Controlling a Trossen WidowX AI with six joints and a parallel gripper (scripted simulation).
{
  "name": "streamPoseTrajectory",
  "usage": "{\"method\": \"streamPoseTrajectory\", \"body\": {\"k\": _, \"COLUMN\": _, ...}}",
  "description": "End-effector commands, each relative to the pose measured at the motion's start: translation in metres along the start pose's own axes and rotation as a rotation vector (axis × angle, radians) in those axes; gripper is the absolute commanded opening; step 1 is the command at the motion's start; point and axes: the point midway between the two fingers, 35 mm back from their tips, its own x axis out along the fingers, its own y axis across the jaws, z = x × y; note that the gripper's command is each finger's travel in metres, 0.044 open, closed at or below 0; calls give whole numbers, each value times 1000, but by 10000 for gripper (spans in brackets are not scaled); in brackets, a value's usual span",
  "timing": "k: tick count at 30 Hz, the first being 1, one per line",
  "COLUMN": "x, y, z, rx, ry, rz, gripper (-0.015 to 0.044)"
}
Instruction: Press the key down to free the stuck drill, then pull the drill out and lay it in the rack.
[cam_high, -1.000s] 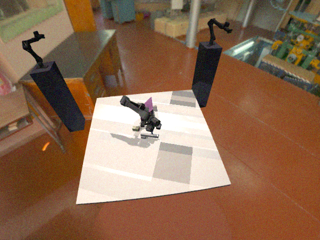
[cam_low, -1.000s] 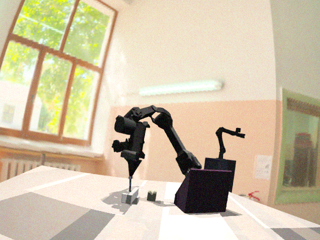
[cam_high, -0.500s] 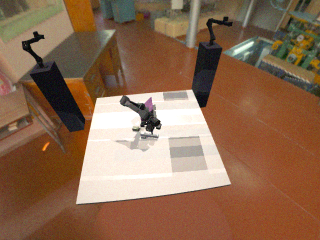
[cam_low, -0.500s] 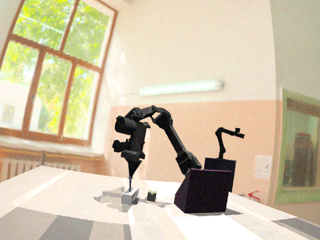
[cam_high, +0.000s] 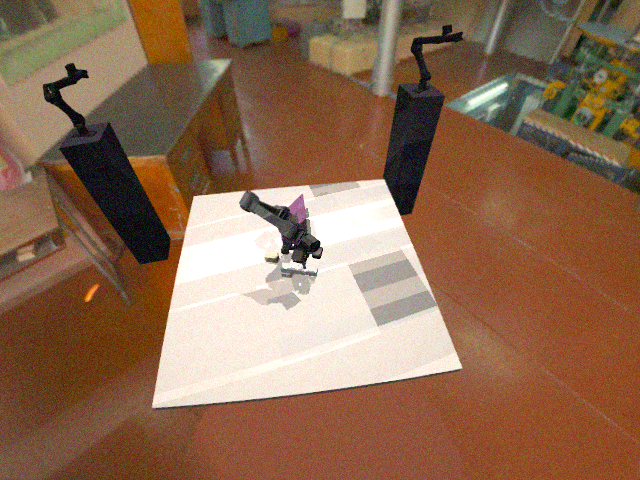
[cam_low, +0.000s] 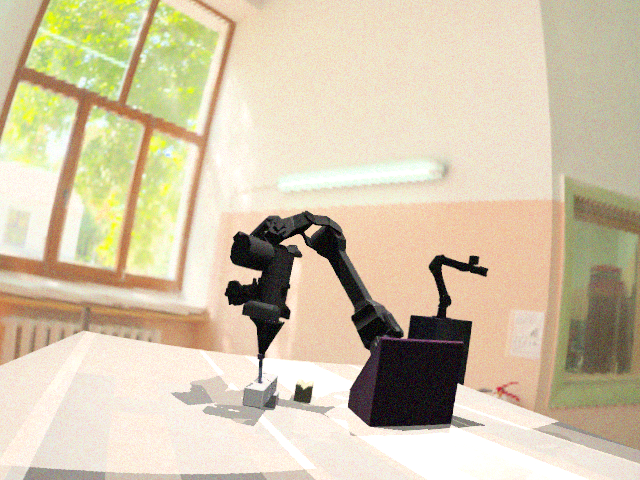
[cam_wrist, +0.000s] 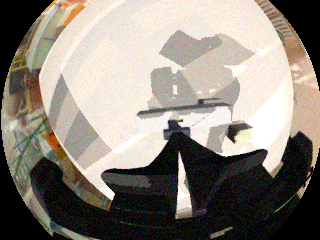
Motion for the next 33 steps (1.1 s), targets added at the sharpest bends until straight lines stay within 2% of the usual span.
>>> {"method": "streamPoseTrajectory", "body": {"k": 1, "x": 21, "y": 0, "z": -7, "rx": -4, "ry": 46, "rz": -26, "gripper": 0}}
{"method": "streamPoseTrajectory", "body": {"k": 23, "x": 32, "y": 0, "z": -8, "rx": -4, "ry": 46, "rz": -26, "gripper": 0}}
{"method": "streamPoseTrajectory", "body": {"k": 27, "x": 13, "y": 3, "z": -4, "rx": -5, "ry": 47, "rz": -24, "gripper": 105}}
{"method": "streamPoseTrajectory", "body": {"k": 33, "x": -47, "y": 4, "z": 2, "rx": -5, "ry": 48, "rz": -24, "gripper": 263}}
